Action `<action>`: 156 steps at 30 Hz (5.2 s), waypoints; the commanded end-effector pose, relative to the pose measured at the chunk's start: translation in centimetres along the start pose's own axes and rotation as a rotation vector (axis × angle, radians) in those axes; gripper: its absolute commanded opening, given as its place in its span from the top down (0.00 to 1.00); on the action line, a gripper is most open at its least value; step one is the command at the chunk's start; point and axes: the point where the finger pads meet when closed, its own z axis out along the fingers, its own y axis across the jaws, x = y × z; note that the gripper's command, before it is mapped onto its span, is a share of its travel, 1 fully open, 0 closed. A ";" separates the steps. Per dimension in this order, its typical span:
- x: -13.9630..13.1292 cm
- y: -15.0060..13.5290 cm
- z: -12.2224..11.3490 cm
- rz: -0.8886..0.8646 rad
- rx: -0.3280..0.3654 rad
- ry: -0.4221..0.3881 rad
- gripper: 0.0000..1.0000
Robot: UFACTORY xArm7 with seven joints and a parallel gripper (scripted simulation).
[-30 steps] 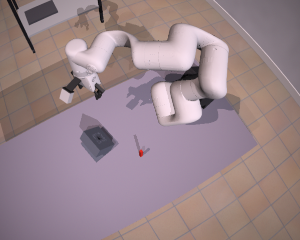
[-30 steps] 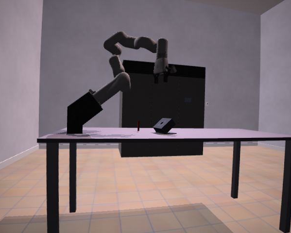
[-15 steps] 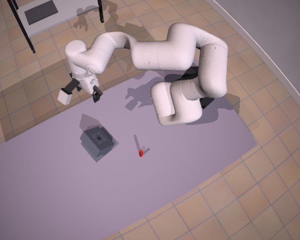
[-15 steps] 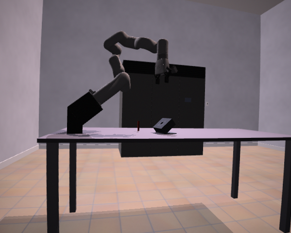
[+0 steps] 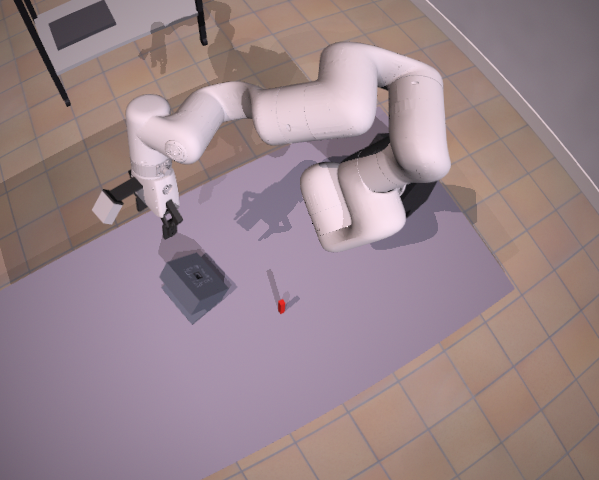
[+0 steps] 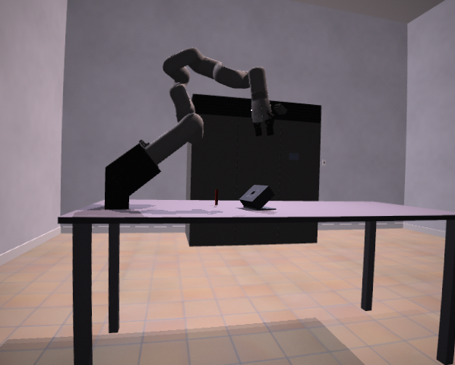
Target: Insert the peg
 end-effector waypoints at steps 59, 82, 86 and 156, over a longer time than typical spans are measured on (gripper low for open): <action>11.0 -1.8 9.2 1.318 0.279 0.583 0.00; 6.0 -2.9 13.8 1.881 0.282 0.582 0.00; 4.4 -3.5 14.8 2.002 0.269 0.570 0.00; -17.7 -21.9 21.8 3.314 -0.392 0.200 0.00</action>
